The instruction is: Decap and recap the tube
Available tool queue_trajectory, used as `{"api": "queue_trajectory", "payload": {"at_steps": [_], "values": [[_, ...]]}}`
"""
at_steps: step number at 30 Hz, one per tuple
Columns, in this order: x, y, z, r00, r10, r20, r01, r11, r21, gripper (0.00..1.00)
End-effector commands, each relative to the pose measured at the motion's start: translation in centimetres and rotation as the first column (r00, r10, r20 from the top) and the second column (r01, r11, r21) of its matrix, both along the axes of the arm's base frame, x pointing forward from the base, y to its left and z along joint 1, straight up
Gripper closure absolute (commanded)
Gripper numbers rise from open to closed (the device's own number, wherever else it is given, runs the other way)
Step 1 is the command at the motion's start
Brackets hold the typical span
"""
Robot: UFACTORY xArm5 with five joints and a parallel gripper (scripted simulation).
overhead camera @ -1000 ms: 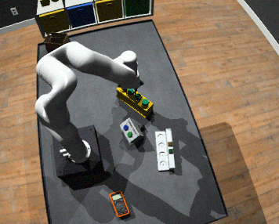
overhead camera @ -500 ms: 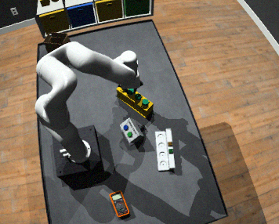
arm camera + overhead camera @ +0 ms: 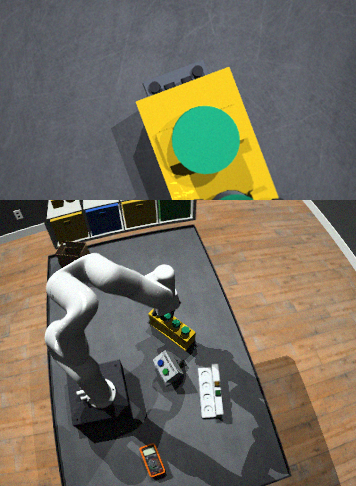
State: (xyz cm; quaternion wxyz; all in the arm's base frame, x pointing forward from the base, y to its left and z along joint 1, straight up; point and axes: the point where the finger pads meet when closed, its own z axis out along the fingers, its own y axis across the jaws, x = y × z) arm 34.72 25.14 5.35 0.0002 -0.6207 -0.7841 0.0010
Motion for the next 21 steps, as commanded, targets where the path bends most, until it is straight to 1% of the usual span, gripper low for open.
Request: {"api": "queue_trajectory", "payload": {"at_steps": [1,2,4,9,13,17,19,20,21], "values": [[0.1,0.07,0.12,0.972,0.233,0.005,-0.233,0.973,-0.001,1.0],[0.1,0.07,0.12,0.972,0.233,0.005,-0.233,0.973,-0.001,1.0],[0.1,0.07,0.12,0.937,0.348,0.004,-0.348,0.937,-0.002,1.0],[0.1,0.07,0.13,0.83,0.557,0.004,-0.557,0.83,-0.002,1.0],[0.1,0.07,0.14,0.72,0.694,0.003,-0.694,0.72,-0.002,1.0],[0.1,0.07,0.15,0.587,0.81,0.002,-0.81,0.587,-0.002,1.0],[0.1,0.07,0.15,0.587,0.81,0.002,-0.81,0.587,-0.002,1.0],[0.1,0.07,0.16,0.528,0.849,0.002,-0.849,0.528,-0.003,1.0],[0.1,0.07,0.16,0.485,0.875,0.002,-0.875,0.485,-0.003,1.0]]}}
